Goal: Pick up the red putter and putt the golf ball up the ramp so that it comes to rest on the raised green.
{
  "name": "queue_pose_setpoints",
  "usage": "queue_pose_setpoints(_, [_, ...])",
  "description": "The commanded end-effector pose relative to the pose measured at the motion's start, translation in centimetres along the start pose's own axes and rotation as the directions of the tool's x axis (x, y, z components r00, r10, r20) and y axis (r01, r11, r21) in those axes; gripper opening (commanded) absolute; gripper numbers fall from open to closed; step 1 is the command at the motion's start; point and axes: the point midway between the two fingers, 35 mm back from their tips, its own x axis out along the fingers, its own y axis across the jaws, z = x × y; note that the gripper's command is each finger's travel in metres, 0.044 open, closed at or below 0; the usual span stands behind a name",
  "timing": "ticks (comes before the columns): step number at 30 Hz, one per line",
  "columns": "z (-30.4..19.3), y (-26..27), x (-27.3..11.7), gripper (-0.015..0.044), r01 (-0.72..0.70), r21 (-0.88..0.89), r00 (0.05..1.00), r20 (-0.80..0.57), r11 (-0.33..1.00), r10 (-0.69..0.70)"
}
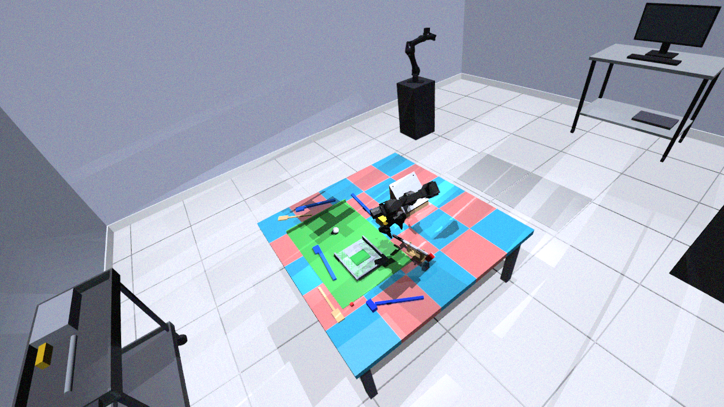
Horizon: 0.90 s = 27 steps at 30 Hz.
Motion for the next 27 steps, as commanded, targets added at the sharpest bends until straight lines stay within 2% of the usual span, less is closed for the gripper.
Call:
queue_pose_setpoints(1, [0.0,0.5,0.5,0.044,-0.015,-0.005,1.0,-0.001,1.0,0.015])
queue_pose_setpoints(17, [-1.0,0.7,4.6,0.044,-0.014,-0.006,1.0,0.001,1.0,0.014])
queue_pose_setpoints(27, [-1.3,0.7,5.5,0.044,-0.014,-0.006,1.0,0.001,1.0,0.014])
